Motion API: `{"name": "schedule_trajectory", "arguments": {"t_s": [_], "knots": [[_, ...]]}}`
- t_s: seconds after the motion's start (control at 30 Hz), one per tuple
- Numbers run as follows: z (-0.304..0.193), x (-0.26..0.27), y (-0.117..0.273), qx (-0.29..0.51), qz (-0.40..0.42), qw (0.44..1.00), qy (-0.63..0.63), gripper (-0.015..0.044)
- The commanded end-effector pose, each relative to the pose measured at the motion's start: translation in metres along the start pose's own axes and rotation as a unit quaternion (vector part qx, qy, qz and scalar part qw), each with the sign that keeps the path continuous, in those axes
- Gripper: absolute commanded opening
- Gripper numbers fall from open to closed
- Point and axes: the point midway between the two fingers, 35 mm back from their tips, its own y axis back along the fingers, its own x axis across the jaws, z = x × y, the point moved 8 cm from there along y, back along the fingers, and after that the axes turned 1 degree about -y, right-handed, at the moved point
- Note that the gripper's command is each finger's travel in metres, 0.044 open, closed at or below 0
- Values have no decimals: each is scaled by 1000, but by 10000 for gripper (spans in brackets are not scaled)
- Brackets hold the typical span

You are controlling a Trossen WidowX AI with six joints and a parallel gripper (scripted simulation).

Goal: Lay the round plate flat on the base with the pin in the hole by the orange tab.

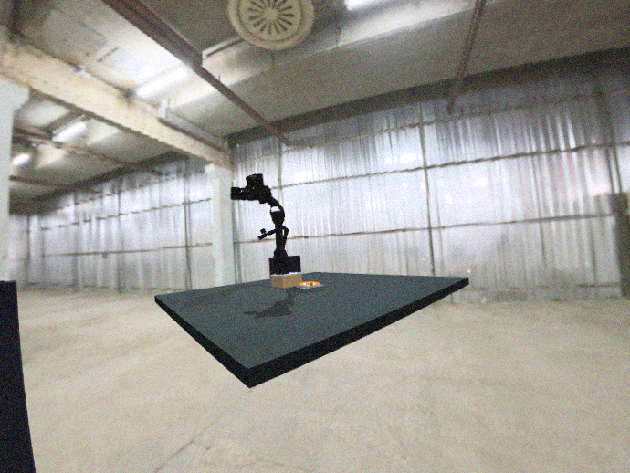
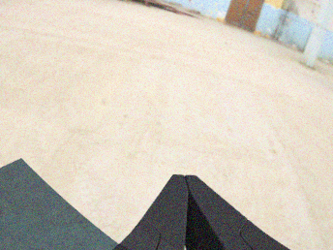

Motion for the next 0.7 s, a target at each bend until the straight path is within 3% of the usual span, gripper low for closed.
{"name": "schedule_trajectory", "arguments": {"t_s": [0.0,0.37,0.67], "knots": [[-36,48,-10,75,71,994,18,0],[-138,168,12,276,235,926,103,0],[-226,240,79,439,333,808,210,0]]}}
